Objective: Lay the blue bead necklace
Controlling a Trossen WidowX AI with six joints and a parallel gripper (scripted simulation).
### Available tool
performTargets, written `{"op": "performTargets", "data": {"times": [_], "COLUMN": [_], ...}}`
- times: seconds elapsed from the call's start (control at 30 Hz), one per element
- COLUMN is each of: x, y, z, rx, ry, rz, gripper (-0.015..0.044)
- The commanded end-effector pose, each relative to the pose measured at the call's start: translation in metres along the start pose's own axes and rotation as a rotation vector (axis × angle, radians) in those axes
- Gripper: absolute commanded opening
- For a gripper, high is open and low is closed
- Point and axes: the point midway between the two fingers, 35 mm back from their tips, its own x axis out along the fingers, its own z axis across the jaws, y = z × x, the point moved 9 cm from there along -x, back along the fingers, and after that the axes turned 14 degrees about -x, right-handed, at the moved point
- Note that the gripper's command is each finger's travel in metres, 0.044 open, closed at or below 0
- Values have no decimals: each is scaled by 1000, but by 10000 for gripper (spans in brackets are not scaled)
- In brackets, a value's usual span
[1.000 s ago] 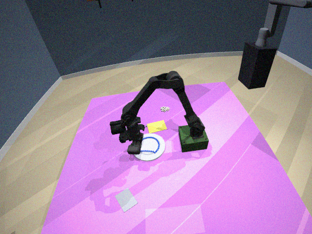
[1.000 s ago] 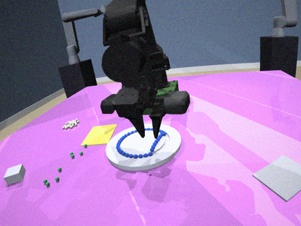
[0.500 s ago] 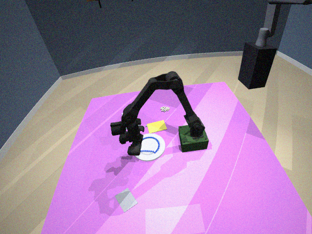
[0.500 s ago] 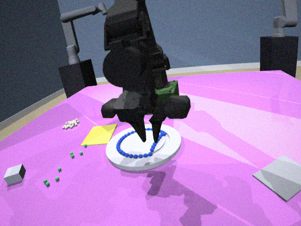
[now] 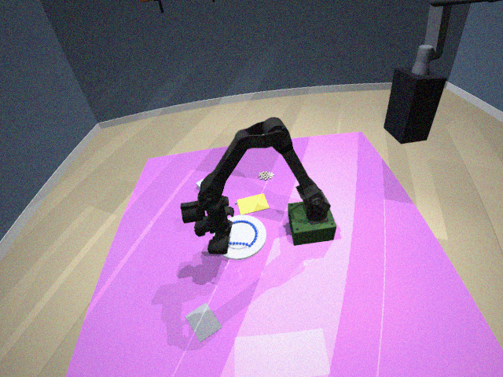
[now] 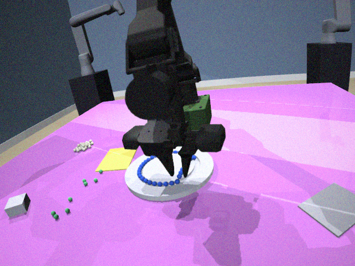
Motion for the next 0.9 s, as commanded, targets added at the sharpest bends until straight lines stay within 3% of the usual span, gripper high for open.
{"op": "performTargets", "data": {"times": [0.0,0.2,0.37,0.87], "x": [7,7,5,5], "y": [2,2,1,1], "z": [0,0,0,0], "rx": [-6,-6,-1,-1], "ry": [4,4,0,0], "rz": [13,13,7,7], "gripper": [120,120,0,0]}}
